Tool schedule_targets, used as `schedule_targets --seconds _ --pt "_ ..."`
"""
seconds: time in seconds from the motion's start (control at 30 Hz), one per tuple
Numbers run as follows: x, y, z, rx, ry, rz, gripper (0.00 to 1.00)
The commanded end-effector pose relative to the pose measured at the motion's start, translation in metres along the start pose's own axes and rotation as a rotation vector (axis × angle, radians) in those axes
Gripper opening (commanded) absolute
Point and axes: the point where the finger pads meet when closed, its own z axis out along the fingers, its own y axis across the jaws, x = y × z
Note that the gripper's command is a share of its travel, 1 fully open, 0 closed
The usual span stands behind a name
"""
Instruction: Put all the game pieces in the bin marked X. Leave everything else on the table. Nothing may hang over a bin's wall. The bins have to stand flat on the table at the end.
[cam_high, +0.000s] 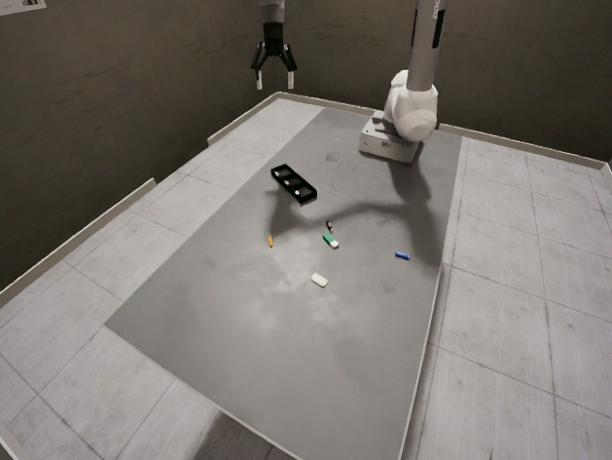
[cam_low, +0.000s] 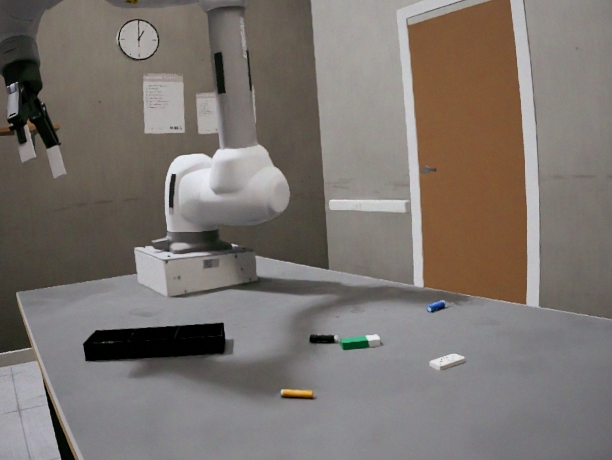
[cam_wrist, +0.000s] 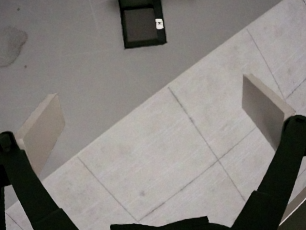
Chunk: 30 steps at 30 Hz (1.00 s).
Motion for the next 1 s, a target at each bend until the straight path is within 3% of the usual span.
schedule_targets --seconds 0.0,0.53,0.57,0.97 --pt "0.000 0.000 -0.001 -0.001 0.000 0.000 1.00" --pt "0.000 0.000 -0.001 -0.001 0.000 0.000 1.00" --pt "-0.002 -0.001 0.007 -0.001 0.000 0.000 0.15" --pt "-0.031 -0.021 0.101 -0.001 0.000 0.000 0.15"
